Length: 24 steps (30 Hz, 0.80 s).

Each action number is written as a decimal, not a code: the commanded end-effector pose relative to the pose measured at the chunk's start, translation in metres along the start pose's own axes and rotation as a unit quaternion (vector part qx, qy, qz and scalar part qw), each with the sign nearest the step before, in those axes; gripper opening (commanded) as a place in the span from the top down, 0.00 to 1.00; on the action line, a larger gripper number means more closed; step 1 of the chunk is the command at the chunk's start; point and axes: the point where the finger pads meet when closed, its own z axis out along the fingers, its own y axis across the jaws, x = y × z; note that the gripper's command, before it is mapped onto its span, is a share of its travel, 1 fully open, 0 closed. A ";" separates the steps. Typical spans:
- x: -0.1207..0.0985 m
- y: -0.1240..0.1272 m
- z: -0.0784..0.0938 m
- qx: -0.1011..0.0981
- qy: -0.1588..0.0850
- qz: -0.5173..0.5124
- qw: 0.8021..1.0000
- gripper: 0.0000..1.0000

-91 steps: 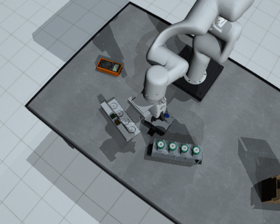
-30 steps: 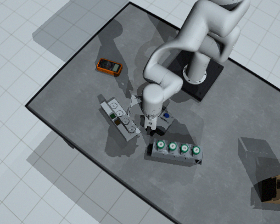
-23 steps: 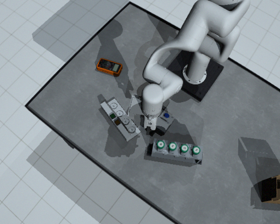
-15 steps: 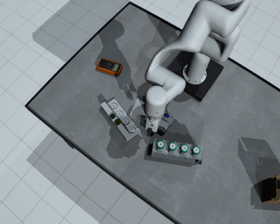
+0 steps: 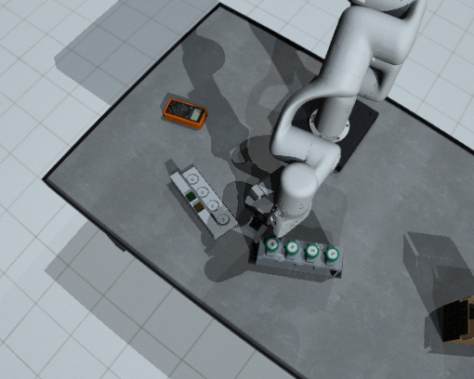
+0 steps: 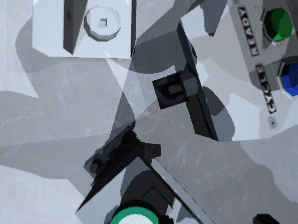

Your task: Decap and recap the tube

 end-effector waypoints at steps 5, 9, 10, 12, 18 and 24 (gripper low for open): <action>-0.061 0.018 -0.002 0.002 -0.002 0.034 0.999 0.54; -0.075 0.023 -0.002 0.002 -0.002 0.034 0.999 0.54; -0.083 0.025 -0.002 0.002 -0.002 0.034 0.999 0.54; -0.088 0.027 -0.002 0.002 -0.002 0.034 0.999 0.54; -0.088 0.027 -0.002 0.002 -0.002 0.034 0.999 0.54; -0.088 0.027 0.016 0.002 -0.002 0.034 0.999 0.54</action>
